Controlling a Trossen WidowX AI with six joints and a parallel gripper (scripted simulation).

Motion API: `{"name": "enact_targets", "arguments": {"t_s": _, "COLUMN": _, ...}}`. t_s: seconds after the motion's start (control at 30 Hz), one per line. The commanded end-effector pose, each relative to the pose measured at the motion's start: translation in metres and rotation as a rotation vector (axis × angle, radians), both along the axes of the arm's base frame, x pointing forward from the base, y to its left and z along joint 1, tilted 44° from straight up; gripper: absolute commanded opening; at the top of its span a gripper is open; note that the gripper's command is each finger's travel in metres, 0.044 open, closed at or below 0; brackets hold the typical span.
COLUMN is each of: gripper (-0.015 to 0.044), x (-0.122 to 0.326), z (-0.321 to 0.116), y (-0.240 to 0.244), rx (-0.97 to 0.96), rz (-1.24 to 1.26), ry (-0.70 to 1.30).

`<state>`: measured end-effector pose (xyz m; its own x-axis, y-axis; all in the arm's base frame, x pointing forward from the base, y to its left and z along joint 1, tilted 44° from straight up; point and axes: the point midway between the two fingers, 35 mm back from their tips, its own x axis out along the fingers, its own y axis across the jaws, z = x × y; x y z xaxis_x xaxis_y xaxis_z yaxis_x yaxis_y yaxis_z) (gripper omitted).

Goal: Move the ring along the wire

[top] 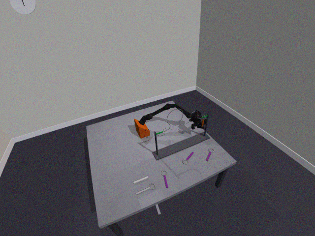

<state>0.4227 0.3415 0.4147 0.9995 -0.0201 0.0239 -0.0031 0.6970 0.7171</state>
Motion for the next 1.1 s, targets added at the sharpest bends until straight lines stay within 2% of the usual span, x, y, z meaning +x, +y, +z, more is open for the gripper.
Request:
{"name": "enact_targets", "arguments": {"t_s": 0.0, "gripper": -0.015, "x": 0.0, "z": -0.001, "y": 0.0, "rx": -0.007, "rz": 0.003, "ry": 0.002}}
{"name": "enact_targets", "arguments": {"t_s": 0.7, "gripper": -0.015, "x": -0.001, "z": -0.002, "y": 0.0, "rx": -0.007, "rz": 0.006, "ry": 0.004}}
{"name": "enact_targets", "arguments": {"t_s": 1.07, "gripper": -0.015, "x": -0.022, "z": -0.007, "y": -0.008, "rx": -0.007, "rz": 0.13, "ry": 0.124}}
